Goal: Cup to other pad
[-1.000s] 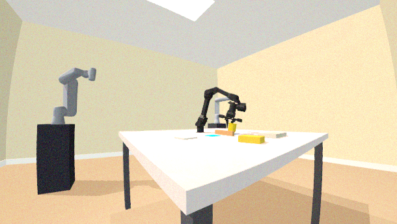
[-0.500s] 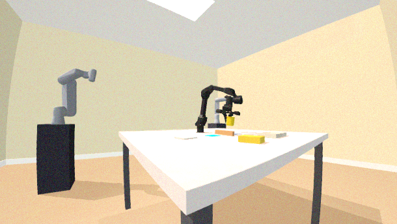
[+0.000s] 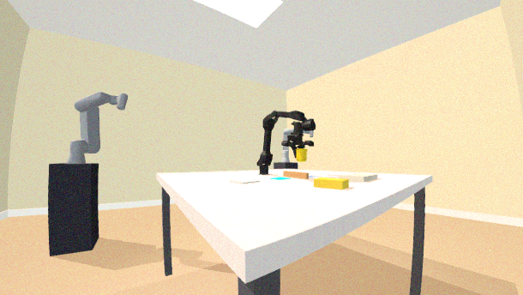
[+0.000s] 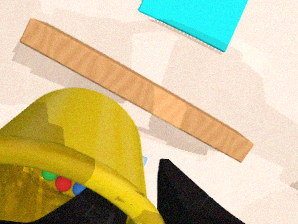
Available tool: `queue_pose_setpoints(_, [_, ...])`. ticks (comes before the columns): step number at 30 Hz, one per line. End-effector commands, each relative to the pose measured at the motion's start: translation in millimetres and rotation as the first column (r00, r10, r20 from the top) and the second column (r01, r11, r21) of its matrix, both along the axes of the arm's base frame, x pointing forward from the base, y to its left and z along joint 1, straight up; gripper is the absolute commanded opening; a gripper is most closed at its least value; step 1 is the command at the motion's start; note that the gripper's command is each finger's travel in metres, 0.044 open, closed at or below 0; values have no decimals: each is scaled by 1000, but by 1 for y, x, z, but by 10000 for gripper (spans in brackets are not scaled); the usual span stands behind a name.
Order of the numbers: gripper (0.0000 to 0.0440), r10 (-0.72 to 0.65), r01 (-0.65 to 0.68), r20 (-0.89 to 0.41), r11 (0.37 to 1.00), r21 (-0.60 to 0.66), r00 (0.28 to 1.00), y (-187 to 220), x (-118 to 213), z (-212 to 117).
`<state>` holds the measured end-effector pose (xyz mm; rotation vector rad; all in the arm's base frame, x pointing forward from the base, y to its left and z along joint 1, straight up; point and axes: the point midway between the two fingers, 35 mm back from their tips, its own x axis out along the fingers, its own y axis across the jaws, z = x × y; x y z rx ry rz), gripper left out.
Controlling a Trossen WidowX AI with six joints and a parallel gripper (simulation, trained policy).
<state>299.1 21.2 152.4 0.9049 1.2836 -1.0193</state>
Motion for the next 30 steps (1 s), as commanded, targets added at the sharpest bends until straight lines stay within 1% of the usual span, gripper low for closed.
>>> queue_pose_setpoints(1, [0,-36,37,38,999,-8,999,-14,6,5])
queue_pose_setpoints(15, [0,-143,145,107,989,-13,984,-62,13,5])
queue_pose_setpoints(30, [0,-234,238,135,971,-14,963,-101,8,-14])
